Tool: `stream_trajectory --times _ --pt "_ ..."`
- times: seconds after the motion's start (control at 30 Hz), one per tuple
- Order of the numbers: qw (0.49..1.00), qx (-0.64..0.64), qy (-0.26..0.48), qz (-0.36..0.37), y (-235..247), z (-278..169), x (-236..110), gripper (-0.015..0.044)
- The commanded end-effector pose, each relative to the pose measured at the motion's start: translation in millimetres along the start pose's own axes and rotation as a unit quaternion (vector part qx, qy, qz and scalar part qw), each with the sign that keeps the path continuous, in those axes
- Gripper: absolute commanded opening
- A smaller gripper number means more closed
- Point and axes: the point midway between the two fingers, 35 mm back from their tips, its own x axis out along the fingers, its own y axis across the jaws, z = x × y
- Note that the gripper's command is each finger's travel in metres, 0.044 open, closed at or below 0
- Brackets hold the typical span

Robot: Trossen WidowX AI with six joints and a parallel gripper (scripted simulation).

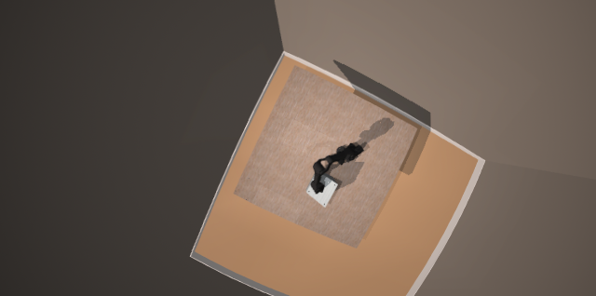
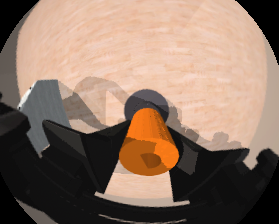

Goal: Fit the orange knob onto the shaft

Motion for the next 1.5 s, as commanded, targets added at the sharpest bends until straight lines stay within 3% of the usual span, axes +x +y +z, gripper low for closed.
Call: stream_trajectory --times 0.0,0.53,0.8,1.47 --pt "1.0 -0.002 0.0 0.0 2.0 -0.8 0.7 0.0" --pt "1.0 -0.002 0.0 0.0 0.4 -0.6 -4.3 0.0" --pt "0.994 -0.106 0.0 0.0 -1.1 -0.5 -1.8 0.0" --pt "0.994 -0.106 0.0 0.0 0.2 -0.5 0.7 0.0"
